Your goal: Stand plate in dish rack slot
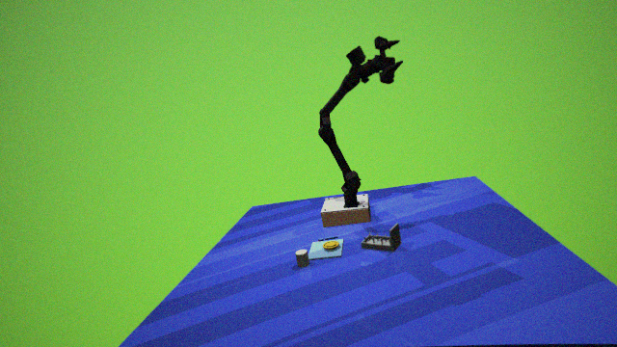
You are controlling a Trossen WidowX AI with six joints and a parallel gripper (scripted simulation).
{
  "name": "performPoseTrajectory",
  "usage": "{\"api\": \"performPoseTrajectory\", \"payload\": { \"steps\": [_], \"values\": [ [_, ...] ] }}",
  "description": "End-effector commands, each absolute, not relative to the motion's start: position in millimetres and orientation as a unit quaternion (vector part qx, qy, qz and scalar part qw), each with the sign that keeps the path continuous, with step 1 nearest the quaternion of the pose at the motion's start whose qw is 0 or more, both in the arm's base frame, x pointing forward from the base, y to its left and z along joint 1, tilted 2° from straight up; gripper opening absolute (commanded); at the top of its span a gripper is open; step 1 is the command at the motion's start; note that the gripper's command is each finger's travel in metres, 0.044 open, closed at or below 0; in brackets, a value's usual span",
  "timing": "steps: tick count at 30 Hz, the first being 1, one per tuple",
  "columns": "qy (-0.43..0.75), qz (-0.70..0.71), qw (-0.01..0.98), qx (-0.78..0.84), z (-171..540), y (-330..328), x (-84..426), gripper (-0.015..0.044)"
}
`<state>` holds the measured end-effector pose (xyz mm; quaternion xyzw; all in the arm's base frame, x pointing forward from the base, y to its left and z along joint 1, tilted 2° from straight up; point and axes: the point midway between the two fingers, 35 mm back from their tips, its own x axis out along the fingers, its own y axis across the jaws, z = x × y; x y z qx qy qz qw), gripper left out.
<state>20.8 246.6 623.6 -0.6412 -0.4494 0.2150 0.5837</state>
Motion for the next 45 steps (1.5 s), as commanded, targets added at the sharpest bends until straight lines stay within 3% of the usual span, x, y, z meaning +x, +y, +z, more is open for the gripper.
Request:
{"api": "performPoseTrajectory", "payload": {
  "steps": [1, 25, 45],
  "values": [
    [-0.434, 0.218, 0.583, -0.651, 612.0, 260.7, 28.8, 0.04],
    [-0.307, 0.248, 0.597, -0.699, 538.0, 308.8, 110.8, 0.04],
    [-0.147, 0.283, 0.623, -0.714, 459.9, 309.4, 204.8, 0.04]
  ]
}}
